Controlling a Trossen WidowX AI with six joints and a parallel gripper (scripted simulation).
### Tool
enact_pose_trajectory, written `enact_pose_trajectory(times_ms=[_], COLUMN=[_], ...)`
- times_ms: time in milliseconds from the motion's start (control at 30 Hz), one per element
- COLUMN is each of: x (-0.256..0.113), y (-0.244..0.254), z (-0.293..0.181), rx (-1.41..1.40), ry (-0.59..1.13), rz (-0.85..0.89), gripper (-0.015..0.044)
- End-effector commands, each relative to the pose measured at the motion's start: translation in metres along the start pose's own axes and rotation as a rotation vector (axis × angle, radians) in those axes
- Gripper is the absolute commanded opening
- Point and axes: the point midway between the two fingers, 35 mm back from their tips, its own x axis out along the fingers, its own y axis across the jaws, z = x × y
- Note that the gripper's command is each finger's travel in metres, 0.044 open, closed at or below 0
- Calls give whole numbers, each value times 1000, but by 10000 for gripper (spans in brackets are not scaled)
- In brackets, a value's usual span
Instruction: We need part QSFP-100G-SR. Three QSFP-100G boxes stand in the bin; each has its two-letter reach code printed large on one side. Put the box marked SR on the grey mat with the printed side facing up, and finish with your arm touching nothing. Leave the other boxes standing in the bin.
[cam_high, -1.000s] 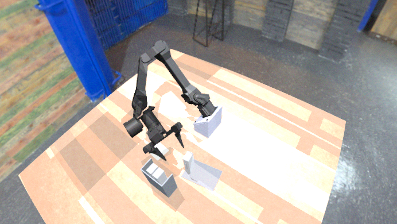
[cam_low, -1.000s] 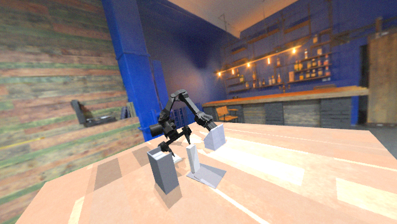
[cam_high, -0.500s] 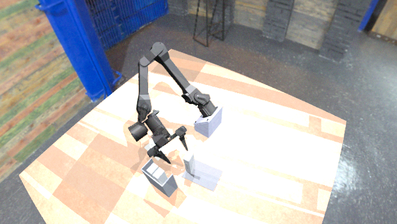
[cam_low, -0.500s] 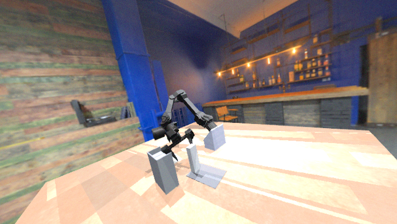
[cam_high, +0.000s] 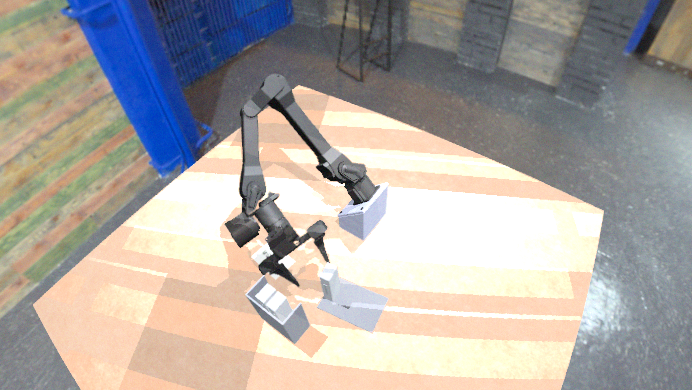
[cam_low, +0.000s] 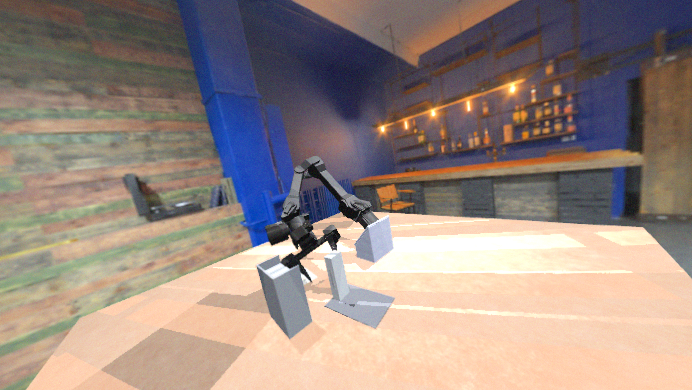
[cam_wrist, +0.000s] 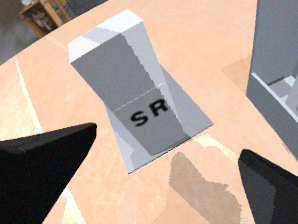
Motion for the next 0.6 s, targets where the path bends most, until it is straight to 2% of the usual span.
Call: enact_pose_trajectory(times_ms=[0, 567], x=[-3, -28], y=[-1, -4], z=[1, 11], rx=[0, -2], ry=[0, -2], rz=[0, 0], gripper=[440, 440])
